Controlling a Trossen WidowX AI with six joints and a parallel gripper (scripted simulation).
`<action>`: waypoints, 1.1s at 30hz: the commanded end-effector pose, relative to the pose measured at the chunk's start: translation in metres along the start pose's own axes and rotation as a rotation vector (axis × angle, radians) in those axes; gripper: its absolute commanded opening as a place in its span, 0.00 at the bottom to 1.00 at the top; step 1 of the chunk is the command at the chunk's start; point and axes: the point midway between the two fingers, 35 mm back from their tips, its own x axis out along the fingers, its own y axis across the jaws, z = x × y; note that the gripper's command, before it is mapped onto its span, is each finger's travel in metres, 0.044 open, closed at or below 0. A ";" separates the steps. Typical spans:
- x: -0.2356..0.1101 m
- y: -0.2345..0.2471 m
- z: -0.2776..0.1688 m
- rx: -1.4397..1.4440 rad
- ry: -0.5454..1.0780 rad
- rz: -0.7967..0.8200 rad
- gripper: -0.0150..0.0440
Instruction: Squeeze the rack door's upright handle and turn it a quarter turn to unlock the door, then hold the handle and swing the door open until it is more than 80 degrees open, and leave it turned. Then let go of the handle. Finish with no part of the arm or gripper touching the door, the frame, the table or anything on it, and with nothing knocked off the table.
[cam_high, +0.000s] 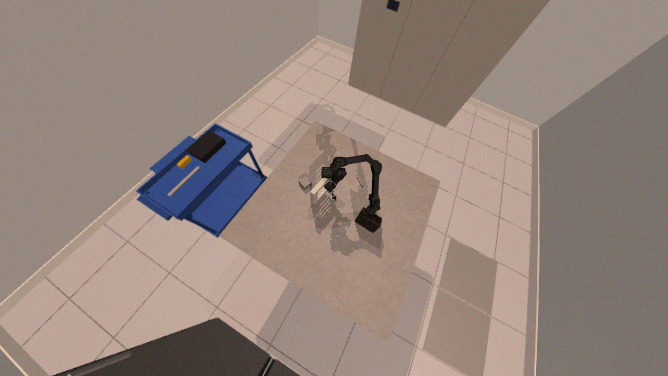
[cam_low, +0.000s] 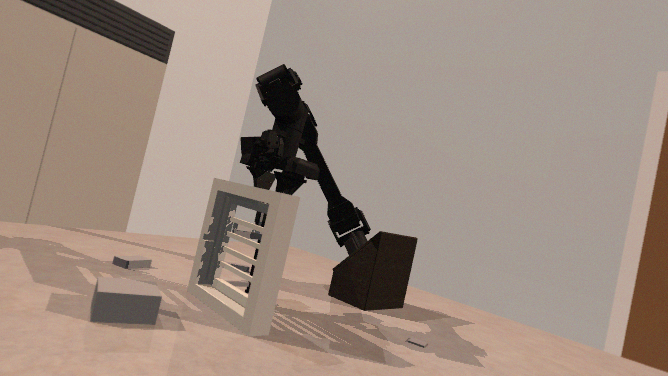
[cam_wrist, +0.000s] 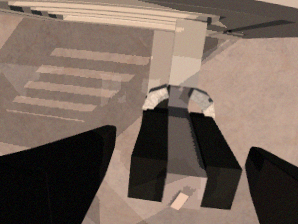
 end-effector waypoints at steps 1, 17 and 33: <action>0.007 0.001 -0.001 -0.007 0.020 0.007 0.75; 0.020 0.000 -0.002 -0.016 0.045 0.014 0.44; 0.020 0.000 -0.002 -0.016 0.045 0.014 0.29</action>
